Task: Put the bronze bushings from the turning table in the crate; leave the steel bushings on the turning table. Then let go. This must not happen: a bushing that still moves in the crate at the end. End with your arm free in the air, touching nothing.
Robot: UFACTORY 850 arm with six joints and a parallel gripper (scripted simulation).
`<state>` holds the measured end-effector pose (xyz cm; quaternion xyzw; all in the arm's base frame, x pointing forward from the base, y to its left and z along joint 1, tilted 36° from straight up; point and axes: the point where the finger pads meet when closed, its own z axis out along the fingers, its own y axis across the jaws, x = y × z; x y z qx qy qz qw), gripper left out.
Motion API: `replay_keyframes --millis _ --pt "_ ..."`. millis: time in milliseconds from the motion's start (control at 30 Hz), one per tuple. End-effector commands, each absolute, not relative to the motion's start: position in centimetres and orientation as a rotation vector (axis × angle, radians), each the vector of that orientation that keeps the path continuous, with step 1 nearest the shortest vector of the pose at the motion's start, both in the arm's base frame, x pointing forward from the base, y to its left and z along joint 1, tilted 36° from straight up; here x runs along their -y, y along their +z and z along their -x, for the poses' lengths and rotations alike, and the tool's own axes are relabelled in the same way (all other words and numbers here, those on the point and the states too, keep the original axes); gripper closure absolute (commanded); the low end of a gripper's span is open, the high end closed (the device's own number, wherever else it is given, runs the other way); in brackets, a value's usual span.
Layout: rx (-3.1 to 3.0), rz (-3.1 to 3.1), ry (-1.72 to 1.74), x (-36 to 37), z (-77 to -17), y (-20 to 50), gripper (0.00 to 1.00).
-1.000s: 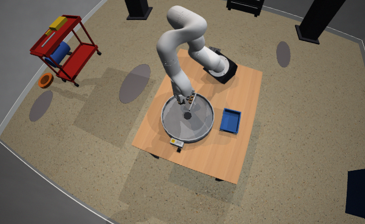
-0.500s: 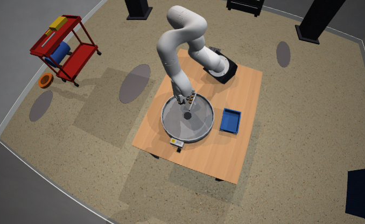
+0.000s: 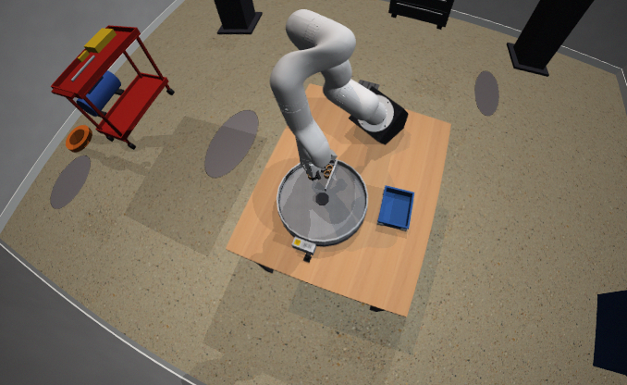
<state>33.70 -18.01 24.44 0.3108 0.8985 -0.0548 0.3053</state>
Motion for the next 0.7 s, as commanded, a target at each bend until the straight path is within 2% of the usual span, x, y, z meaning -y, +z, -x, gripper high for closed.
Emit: replay_keyframes --millis 0,667 --pt "-2.378 -0.825 -0.154 17.5 -33.8 24.3 1.0" --pt "-2.378 -0.825 -0.154 10.3 -34.6 22.2 1.0"
